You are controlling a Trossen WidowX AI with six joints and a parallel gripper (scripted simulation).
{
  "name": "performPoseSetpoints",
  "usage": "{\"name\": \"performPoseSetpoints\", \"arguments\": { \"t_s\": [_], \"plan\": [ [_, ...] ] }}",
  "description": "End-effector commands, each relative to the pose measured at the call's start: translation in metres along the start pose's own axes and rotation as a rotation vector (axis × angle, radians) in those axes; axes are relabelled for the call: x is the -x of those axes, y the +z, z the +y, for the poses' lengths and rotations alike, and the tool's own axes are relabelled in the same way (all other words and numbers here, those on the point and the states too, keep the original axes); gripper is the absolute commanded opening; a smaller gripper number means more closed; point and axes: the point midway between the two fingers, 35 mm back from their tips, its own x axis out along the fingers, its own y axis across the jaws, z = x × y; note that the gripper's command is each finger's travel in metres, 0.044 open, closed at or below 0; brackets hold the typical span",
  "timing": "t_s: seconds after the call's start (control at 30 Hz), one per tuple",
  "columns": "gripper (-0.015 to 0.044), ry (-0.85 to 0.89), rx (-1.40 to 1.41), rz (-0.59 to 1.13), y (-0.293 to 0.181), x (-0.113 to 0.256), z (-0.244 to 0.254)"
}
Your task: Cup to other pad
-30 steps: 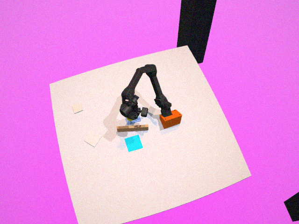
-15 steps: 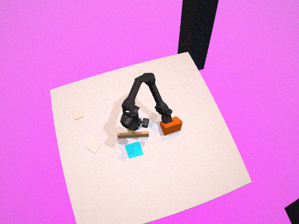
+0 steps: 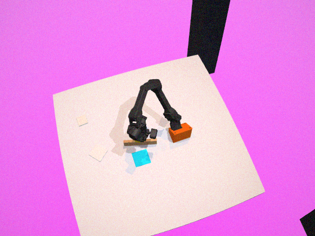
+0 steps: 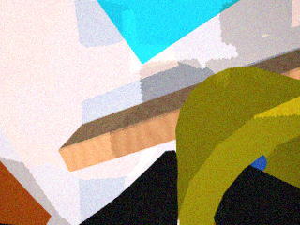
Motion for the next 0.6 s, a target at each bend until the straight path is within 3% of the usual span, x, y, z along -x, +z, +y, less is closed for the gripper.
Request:
{"name": "performPoseSetpoints", "arguments": {
  "t_s": [0.0, 0.57],
  "plan": [
    [0.0000, 0.004, -0.005, -0.002, 0.008, 0.000, 0.003],
    [0.0000, 0.004, -0.006, -0.004, 0.041, 0.001, 0.013]
  ]
}}
